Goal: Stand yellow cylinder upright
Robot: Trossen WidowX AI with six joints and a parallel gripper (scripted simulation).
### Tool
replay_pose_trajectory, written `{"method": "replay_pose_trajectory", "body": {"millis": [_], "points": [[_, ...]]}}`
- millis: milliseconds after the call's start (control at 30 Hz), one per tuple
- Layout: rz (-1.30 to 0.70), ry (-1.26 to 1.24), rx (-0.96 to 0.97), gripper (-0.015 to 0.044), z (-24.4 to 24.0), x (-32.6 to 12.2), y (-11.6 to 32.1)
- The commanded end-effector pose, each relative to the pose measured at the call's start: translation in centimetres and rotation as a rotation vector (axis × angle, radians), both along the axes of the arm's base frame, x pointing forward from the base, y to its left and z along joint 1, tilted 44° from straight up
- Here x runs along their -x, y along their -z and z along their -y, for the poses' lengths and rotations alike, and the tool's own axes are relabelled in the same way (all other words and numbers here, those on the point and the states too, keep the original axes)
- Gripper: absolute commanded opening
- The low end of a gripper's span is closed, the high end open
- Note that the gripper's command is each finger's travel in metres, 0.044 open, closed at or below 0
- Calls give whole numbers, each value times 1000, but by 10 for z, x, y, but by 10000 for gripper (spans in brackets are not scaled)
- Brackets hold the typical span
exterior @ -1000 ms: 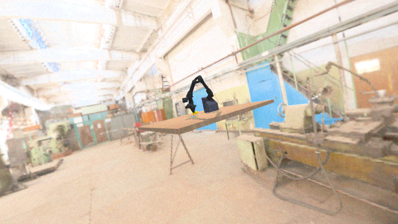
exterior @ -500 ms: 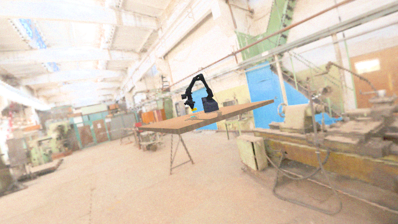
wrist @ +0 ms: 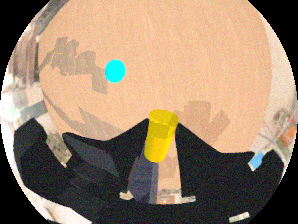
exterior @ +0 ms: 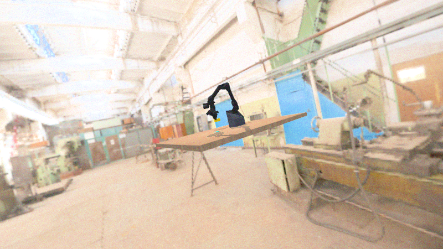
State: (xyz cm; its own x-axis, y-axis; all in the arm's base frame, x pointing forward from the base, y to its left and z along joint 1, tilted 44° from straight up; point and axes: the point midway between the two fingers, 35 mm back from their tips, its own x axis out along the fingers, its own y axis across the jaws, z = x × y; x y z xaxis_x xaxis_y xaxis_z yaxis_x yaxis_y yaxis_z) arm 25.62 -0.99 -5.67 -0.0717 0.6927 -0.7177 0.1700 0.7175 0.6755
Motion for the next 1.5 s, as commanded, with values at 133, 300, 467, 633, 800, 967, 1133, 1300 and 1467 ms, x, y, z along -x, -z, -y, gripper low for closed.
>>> {"method": "replay_pose_trajectory", "body": {"millis": [133,300,467,633,800,967,1133,1300,1467], "points": [[-3,4,8,105,-4,-13,-12],[-13,16,11,105,-10,-23,-21],[-22,27,14,105,-16,-33,-30],[-32,38,15,105,-24,-42,-39],[-42,48,15,105,-32,-50,-49],[-52,59,14,105,-41,-58,-60],[-62,69,13,105,-50,-65,-71],[-72,79,11,105,-60,-72,-82],[-82,87,8,105,-69,-77,-92]]}}
